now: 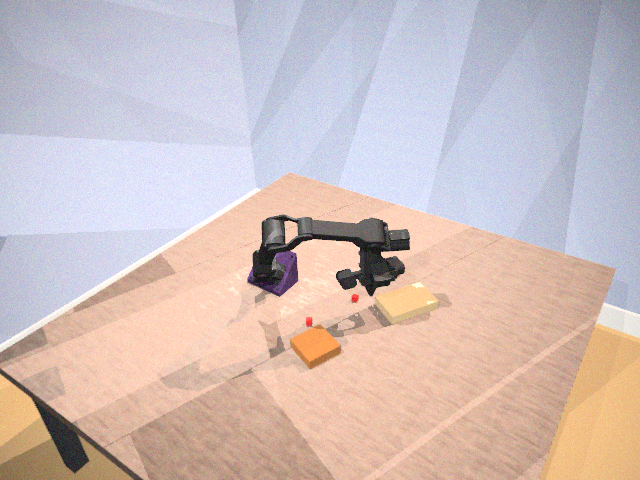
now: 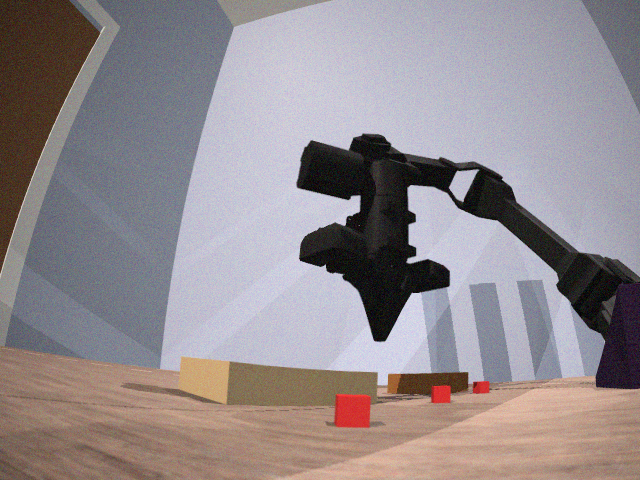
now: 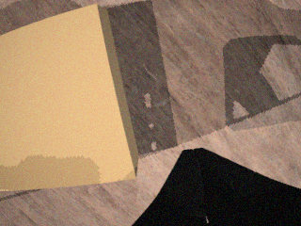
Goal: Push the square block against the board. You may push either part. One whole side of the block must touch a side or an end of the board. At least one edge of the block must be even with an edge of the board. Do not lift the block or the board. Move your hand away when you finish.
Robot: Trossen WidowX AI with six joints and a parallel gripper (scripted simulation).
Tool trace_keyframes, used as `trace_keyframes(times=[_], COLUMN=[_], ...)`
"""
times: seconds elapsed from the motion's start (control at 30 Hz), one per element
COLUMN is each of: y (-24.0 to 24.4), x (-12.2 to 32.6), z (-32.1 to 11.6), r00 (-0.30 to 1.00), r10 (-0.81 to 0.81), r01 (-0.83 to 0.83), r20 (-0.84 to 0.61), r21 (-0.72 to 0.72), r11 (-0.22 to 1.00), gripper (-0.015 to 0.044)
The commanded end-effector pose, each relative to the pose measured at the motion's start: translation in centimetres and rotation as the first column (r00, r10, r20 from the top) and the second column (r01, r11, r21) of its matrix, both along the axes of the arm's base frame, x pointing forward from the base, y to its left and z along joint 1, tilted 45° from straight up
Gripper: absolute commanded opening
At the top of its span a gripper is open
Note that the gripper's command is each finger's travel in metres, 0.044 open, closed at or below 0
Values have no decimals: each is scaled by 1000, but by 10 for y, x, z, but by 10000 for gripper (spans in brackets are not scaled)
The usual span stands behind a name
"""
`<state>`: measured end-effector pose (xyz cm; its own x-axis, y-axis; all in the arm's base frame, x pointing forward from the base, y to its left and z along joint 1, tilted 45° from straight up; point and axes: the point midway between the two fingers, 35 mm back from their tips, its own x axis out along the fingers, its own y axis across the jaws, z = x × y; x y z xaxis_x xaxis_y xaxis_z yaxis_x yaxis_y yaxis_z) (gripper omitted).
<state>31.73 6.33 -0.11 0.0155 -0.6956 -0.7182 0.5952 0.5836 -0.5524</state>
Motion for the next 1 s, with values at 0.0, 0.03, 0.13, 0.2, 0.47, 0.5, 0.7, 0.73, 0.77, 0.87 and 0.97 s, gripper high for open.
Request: trace_keyframes(times=[0.0, 0.03, 0.13, 0.2, 0.47, 0.5, 0.7, 0.73, 0.77, 0.87, 0.97], y=[11, 14, 23, 29, 53, 56, 73, 76, 78, 86, 94], x=[12, 15, 25, 31, 53, 56, 69, 71, 73, 78, 83], z=[-5, -7, -14, -18, -37, -40, -57, -59, -62, -71, -81], r00=[994, 990, 970, 952, 834, 815, 680, 655, 629, 546, 458], r10=[82, 108, 184, 234, 423, 444, 564, 581, 598, 645, 685], r01=[-82, -107, -182, -231, -416, -438, -555, -572, -589, -636, -677], r20=[-70, -92, -157, -199, -354, -372, -468, -483, -496, -534, -566], r21=[10, 14, 26, 37, 98, 108, 173, 185, 198, 237, 278], r11=[997, 994, 983, 972, 904, 893, 814, 799, 783, 734, 682], gripper=[0, 0, 0, 0, 0, 0, 0, 0, 0, 0, 0])
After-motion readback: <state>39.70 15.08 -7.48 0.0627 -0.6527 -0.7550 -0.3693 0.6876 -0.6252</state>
